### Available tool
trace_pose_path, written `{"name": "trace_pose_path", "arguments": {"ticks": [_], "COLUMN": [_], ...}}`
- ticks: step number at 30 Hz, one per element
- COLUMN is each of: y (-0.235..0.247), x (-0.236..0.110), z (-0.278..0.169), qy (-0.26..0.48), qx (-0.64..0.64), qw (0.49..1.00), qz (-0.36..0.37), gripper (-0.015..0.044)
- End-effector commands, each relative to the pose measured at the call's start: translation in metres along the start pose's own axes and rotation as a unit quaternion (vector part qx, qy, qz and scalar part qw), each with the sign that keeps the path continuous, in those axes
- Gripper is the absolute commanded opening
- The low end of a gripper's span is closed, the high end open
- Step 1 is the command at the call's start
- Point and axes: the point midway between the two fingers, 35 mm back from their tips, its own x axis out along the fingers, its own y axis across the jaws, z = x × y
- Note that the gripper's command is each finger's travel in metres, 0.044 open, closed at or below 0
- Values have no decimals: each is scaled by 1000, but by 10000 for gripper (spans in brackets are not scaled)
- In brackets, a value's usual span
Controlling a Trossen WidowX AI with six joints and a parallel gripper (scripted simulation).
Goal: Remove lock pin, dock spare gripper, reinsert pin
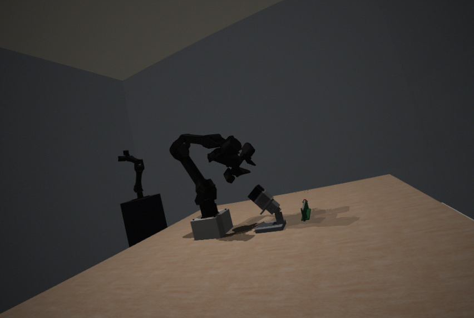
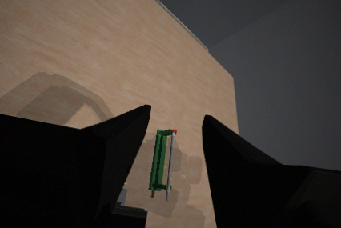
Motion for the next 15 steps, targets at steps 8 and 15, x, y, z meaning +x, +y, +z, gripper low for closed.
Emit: {"name": "trace_pose_path", "arguments": {"ticks": [8,15], "y": [-5,-44], "x": [22,41], "z": [14,-16], "qy": [13,129], "qx": [10,90], "qw": [1000,980], "qz": [11,118], "gripper": [180,180]}}
